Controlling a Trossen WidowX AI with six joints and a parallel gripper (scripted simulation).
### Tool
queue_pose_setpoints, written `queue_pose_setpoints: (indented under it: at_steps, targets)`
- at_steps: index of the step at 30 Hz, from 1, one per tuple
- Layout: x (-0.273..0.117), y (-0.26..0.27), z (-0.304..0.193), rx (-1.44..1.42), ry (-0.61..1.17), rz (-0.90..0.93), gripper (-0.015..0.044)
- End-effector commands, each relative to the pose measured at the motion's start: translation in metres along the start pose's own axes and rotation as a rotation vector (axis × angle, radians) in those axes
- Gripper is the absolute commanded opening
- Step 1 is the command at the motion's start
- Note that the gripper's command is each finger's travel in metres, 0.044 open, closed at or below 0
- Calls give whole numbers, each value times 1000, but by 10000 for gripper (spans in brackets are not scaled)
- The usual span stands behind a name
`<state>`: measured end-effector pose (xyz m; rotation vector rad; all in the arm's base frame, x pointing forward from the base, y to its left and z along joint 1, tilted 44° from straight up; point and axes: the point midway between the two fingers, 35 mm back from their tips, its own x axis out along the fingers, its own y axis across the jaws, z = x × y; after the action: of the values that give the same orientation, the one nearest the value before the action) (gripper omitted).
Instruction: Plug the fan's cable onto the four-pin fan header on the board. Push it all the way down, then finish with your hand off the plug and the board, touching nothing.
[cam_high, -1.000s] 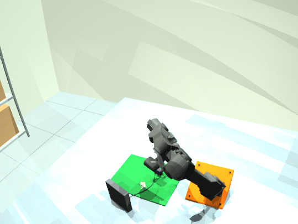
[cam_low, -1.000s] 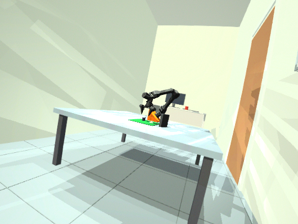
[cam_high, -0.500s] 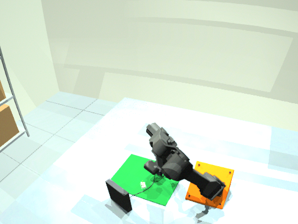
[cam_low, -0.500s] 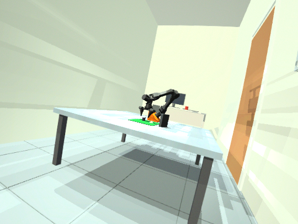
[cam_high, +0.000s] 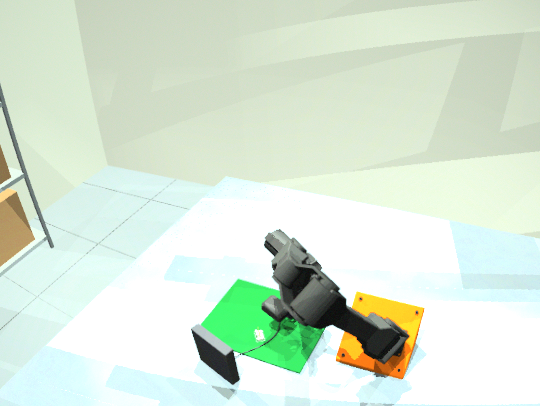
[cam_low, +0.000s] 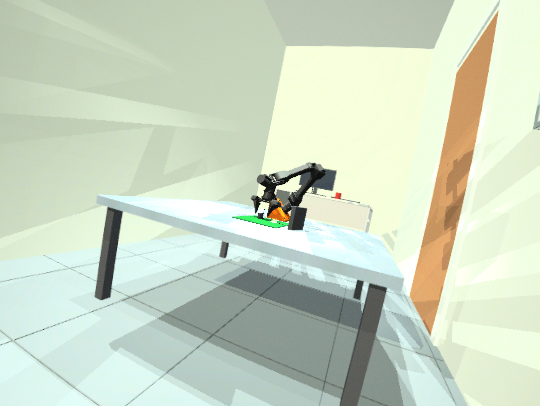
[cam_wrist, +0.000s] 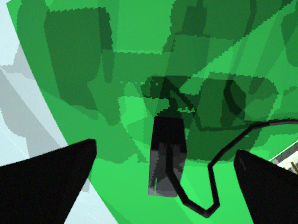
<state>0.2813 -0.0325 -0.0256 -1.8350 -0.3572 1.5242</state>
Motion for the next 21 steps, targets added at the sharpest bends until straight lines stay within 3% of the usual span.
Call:
queue_pose_setpoints:
  at_steps: [1, 6, 21]
  targets:
    - [0, 0, 0, 0, 1, 0, 335]
    - [0, 0, 0, 0, 1, 0, 204]
    - [0, 0, 0, 0, 1, 0, 104]
